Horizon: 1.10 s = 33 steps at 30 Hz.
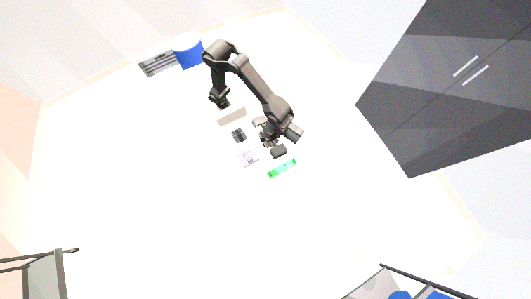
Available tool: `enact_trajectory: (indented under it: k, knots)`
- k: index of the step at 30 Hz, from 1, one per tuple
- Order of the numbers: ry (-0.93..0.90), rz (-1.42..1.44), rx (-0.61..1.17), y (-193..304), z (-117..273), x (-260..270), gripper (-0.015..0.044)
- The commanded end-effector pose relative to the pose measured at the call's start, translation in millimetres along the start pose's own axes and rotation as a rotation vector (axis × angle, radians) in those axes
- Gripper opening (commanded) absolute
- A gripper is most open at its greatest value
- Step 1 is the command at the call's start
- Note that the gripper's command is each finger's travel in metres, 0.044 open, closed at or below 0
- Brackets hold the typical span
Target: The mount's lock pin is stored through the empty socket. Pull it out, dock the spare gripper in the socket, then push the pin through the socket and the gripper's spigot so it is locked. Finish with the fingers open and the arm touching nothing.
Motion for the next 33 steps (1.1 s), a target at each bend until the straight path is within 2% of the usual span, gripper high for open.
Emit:
enact_trajectory:
  k: [1, 33]
  knots:
    - [0.003, 0.001, -0.001, 3.0, 0.5, 0.1, 0.0]
    - [-0.021, 0.008, -0.007, 26.2, -5.6, 5.2, 0.0]
Point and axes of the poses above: the point midway between the two fingers, 35 mm back from their tips, its own z axis back along the fingers, its own x axis across the jaws, y = z × x, the point moved 5 cm from there along z, back along the fingers, and after that the axes turned 13 degrees about z, right-handed, at the moved point
